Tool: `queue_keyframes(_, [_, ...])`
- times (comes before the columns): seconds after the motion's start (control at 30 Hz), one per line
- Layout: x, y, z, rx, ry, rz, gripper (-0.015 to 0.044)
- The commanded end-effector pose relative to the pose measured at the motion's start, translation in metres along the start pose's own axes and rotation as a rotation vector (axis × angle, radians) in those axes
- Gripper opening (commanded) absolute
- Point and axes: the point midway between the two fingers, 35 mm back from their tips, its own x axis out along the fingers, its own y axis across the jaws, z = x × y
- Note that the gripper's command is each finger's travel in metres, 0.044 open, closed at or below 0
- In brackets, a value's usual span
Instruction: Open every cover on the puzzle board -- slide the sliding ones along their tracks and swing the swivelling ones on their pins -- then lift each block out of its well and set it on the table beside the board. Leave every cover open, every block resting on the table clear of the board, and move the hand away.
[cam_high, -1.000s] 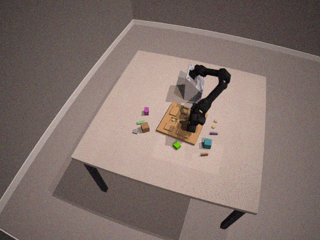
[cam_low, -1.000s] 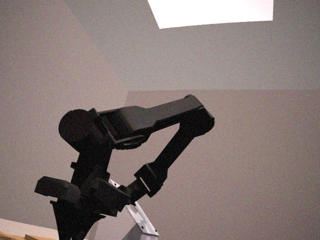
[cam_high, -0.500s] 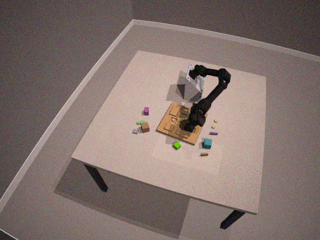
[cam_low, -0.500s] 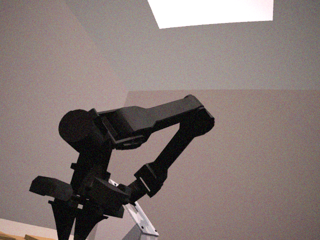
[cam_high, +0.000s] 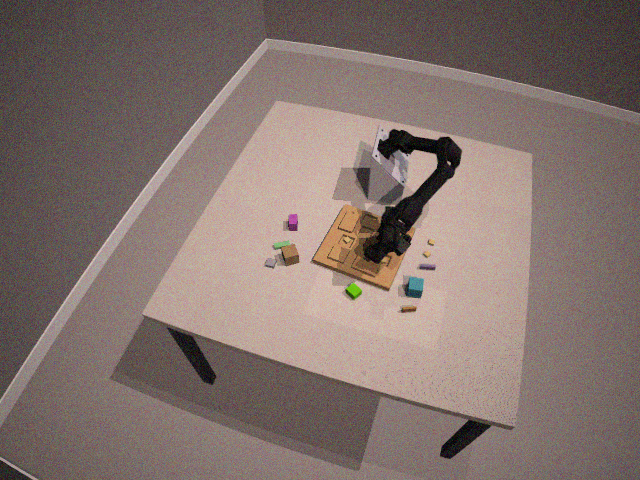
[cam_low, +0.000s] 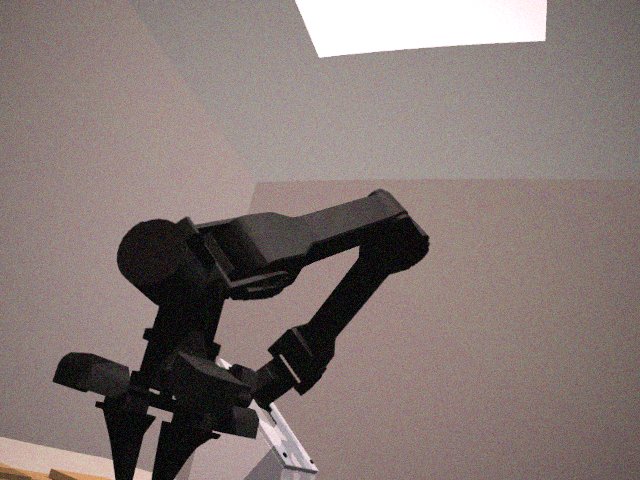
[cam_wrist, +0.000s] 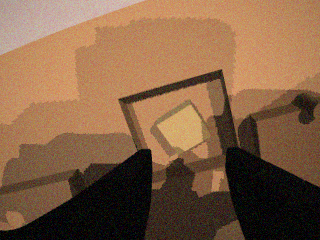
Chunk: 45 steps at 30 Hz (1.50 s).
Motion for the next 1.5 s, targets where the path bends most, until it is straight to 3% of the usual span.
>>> queue_keyframes(0.0, [0.0003,0.0,0.0001,0.072,-0.002,0.001,0.0144])
queue_keyframes(1.47, [0.0011,0.0004,0.0005,0.726,-0.002,0.001,0.0144])
